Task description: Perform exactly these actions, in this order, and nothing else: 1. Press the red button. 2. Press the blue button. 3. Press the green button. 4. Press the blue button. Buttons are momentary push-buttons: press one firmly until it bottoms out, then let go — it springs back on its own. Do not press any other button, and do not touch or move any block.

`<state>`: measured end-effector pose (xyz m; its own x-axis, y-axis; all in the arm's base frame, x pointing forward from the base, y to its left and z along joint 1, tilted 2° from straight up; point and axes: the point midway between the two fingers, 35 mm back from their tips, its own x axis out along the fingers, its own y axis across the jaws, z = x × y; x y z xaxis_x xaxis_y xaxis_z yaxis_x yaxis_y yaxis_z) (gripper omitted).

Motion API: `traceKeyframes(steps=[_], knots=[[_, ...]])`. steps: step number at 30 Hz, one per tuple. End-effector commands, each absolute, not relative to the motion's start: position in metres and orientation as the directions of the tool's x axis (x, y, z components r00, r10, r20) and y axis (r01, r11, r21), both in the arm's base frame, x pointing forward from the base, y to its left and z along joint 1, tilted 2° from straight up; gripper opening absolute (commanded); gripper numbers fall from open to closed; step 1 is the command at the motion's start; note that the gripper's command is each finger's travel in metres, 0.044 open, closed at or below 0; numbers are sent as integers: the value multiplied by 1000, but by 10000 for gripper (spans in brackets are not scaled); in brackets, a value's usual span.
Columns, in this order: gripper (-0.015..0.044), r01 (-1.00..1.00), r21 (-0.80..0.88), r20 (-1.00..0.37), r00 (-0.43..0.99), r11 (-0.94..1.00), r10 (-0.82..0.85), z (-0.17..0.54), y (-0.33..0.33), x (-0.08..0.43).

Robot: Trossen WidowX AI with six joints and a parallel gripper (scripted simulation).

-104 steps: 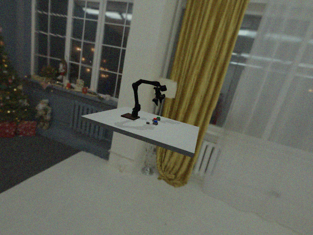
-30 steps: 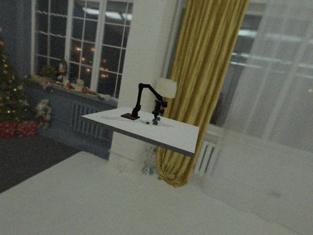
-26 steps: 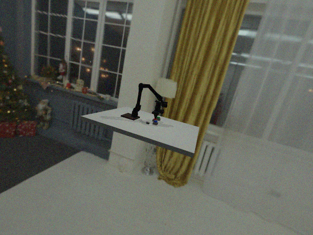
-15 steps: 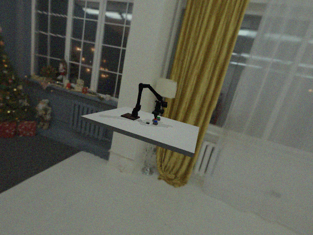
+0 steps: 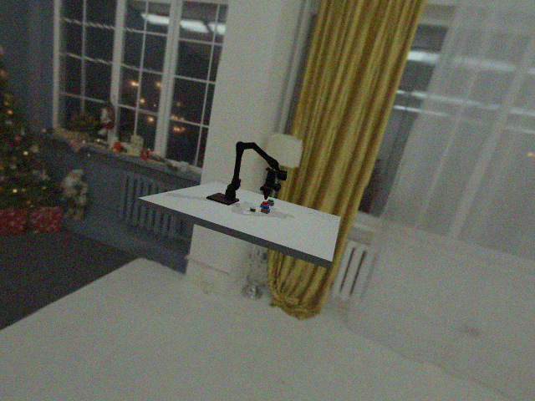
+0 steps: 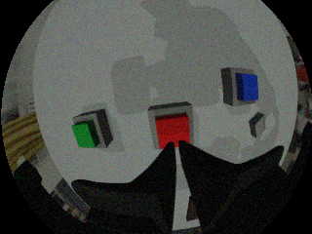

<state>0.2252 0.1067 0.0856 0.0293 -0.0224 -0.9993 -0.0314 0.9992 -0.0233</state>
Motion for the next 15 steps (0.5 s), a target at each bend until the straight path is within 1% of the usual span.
traceKeyframes(steps=[1, 6, 15], knots=[[20, -31, -22, -999, 45, 999, -21, 100, 108, 227], [20, -31, -22, -999, 45, 999, -20, 152, 108, 224], [20, -30, -22, -999, 45, 999, -21, 154, 102, 229]])
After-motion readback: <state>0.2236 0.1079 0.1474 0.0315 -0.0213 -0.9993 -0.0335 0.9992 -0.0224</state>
